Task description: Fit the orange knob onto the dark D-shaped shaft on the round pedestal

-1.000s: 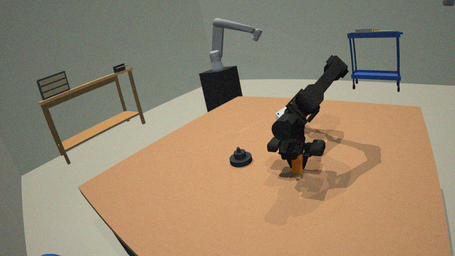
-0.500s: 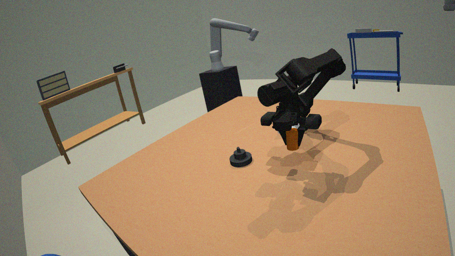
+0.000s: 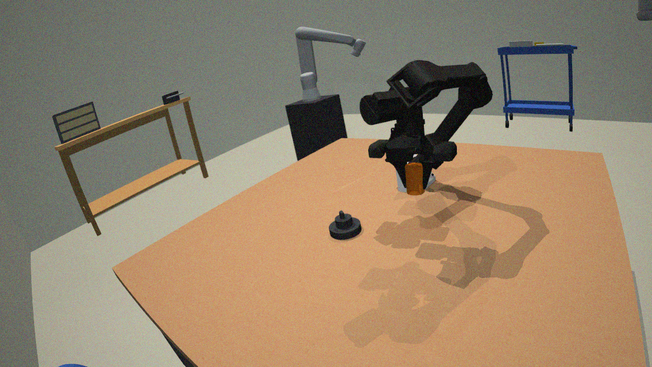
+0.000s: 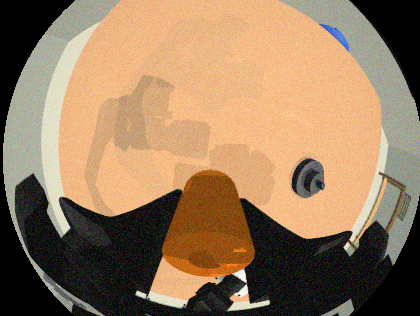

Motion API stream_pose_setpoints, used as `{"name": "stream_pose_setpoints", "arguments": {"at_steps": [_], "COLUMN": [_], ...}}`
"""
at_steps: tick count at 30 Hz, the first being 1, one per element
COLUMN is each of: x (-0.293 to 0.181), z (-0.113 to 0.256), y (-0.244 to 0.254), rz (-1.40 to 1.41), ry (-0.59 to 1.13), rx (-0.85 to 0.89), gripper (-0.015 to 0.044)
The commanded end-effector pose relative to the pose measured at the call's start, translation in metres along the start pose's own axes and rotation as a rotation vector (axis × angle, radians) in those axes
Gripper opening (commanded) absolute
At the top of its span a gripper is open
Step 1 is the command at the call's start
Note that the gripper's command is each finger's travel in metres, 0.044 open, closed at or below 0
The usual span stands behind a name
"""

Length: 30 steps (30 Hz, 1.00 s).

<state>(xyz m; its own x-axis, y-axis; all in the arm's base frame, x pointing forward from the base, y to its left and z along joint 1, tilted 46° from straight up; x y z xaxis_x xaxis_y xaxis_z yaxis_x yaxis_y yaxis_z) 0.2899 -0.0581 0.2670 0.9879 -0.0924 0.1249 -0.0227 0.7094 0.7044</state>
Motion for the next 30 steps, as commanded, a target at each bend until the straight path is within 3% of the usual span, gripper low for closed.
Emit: {"name": "stream_pose_setpoints", "arguments": {"at_steps": [1,30], "x": [0.005,0.023], "z": [0.000,-0.020], "y": [-0.012,-0.103], "rz": [0.003,0.008], "ry": [-0.001,0.029], "rx": [-0.009,-0.017], "gripper": [0.0000,0.0000]}}
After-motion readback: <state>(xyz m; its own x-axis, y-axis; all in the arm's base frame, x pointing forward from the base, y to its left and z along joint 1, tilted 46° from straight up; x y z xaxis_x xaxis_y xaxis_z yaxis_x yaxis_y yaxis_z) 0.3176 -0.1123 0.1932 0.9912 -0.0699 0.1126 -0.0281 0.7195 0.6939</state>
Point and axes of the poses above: the point midway between the two fingers, 35 mm back from their tips, its own z axis back along the fingers, its own y axis across the jaws, x = y × z, the point moved 8 cm from there along z, back along the fingers, and after that the axes turned 5 degrees about -z, right-handed, at the moved point
